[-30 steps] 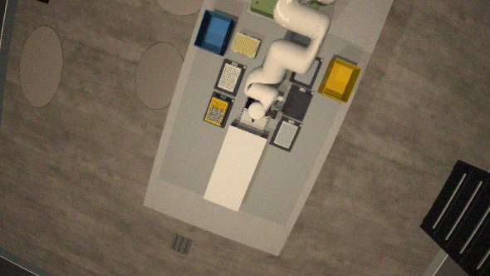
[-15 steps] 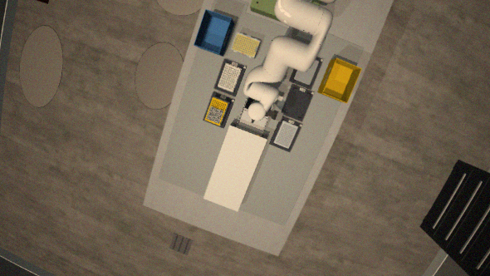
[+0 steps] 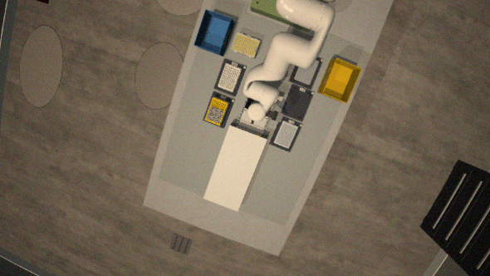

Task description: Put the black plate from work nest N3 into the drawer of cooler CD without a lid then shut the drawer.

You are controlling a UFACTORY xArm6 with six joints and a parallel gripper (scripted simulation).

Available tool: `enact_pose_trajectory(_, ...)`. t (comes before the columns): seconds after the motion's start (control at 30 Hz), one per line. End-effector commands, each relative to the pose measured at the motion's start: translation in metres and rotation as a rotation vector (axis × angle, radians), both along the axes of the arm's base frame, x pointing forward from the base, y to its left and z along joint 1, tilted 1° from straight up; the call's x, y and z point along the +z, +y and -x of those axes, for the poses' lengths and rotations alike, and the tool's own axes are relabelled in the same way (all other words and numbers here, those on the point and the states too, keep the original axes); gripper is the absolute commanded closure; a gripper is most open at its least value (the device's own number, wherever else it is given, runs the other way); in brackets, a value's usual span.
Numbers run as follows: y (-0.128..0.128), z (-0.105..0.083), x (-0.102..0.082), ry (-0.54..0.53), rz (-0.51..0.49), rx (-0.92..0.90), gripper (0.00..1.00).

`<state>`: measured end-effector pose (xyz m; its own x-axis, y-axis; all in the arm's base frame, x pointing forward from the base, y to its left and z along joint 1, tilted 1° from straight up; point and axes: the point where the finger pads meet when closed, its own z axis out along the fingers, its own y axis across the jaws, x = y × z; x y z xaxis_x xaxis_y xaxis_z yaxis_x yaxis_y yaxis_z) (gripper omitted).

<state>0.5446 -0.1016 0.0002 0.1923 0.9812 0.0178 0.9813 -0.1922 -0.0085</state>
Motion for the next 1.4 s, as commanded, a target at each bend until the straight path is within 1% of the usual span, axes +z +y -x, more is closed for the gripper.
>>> enact_pose_trajectory(0.0,0.000,-0.002,0.007,-0.004,0.001,0.000,0.00)
enact_pose_trajectory(0.47,-0.001,-0.002,0.031,-0.004,0.001,0.000,0.00)
enact_pose_trajectory(0.53,-0.001,-0.002,0.031,-0.004,0.001,0.000,0.00)
enact_pose_trajectory(1.03,-0.001,-0.002,0.056,-0.004,0.001,0.000,0.00)
enact_pose_trajectory(1.1,-0.001,-0.002,0.056,-0.004,0.001,0.000,0.00)
enact_pose_trajectory(1.37,-0.002,-0.002,0.069,-0.004,0.001,0.000,0.00)
